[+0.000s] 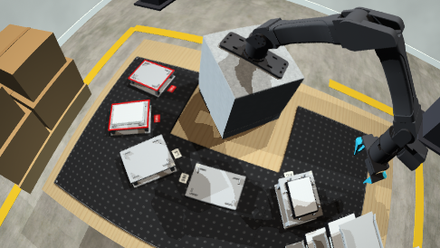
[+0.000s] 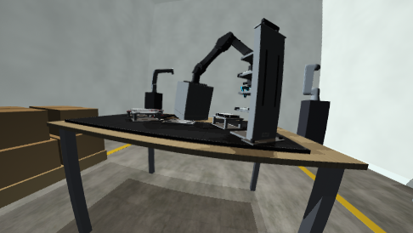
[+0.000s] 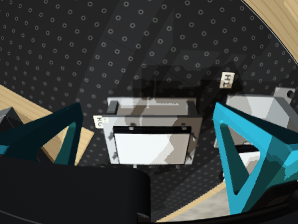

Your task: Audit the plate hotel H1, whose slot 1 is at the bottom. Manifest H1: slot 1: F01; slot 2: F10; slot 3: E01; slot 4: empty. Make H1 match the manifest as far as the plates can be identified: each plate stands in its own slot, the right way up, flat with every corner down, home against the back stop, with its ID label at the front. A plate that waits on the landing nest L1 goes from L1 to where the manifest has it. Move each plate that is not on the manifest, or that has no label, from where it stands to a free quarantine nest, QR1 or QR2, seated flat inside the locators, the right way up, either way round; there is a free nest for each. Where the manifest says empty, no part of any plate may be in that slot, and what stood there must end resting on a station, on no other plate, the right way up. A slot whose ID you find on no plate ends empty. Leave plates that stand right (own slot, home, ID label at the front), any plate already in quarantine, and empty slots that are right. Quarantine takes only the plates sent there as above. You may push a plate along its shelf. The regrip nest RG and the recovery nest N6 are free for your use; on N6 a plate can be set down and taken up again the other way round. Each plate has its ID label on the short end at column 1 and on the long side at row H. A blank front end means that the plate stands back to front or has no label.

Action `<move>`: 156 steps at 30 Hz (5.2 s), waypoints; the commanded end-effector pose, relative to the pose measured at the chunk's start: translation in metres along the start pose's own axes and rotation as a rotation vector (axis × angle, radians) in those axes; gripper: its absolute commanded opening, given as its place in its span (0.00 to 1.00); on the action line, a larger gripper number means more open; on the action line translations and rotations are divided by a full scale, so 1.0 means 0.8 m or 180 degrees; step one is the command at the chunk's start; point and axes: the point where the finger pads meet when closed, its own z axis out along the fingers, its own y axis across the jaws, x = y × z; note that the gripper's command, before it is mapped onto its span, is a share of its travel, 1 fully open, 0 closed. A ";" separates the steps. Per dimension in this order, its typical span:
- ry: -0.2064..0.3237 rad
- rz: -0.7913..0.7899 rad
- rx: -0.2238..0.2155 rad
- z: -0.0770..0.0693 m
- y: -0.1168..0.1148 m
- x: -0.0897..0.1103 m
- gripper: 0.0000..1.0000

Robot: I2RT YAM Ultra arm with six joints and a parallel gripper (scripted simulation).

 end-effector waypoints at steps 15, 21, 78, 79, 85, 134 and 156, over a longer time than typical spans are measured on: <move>-0.0070 -0.0005 0.0085 0.042 -0.009 -0.008 1.00; -0.0070 -0.0005 0.0085 0.042 -0.009 -0.008 1.00; -0.0070 -0.0005 0.0085 0.104 -0.011 -0.009 1.00; -0.0070 -0.0005 0.0085 0.104 -0.011 -0.009 1.00; -0.0070 -0.0005 0.0085 0.104 -0.011 -0.009 1.00; -0.0070 -0.0005 0.0085 0.104 -0.011 -0.009 1.00; -0.0070 -0.0005 0.0085 0.069 -0.010 -0.008 1.00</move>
